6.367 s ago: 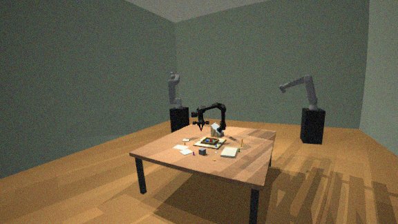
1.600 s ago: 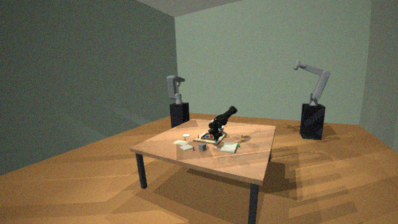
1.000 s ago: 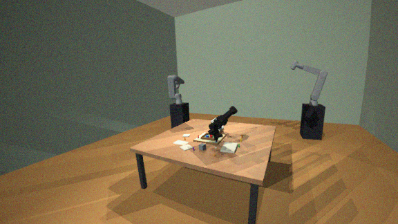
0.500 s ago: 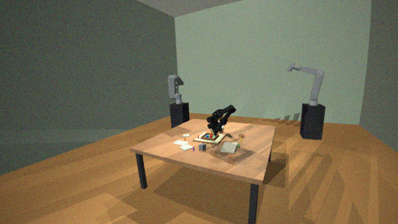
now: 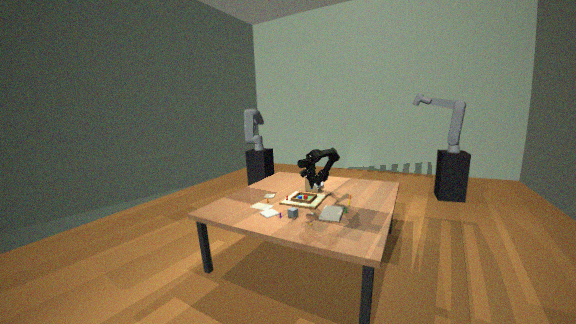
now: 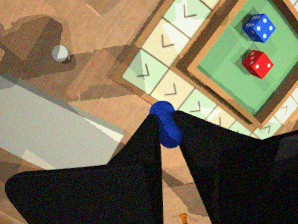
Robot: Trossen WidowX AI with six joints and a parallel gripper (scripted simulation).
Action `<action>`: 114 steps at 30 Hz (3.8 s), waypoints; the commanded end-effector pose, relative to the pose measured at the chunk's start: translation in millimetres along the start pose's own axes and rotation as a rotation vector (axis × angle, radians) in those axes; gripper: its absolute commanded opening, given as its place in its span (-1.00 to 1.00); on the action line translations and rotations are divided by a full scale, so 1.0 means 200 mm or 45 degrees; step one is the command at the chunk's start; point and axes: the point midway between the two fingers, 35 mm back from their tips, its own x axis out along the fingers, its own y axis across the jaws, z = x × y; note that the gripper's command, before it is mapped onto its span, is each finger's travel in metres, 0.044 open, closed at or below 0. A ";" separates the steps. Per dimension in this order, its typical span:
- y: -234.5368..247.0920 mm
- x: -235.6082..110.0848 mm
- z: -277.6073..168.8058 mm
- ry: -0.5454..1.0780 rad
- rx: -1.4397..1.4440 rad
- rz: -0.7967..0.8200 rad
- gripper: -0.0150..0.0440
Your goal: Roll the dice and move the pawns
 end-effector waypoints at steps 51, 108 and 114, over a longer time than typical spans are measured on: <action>-0.58 0.32 -0.56 0.014 -0.135 -0.033 -0.49; -0.71 0.27 -0.50 -0.008 -0.297 -0.051 1.00; -0.92 0.08 -0.35 -0.009 -0.671 -0.074 1.00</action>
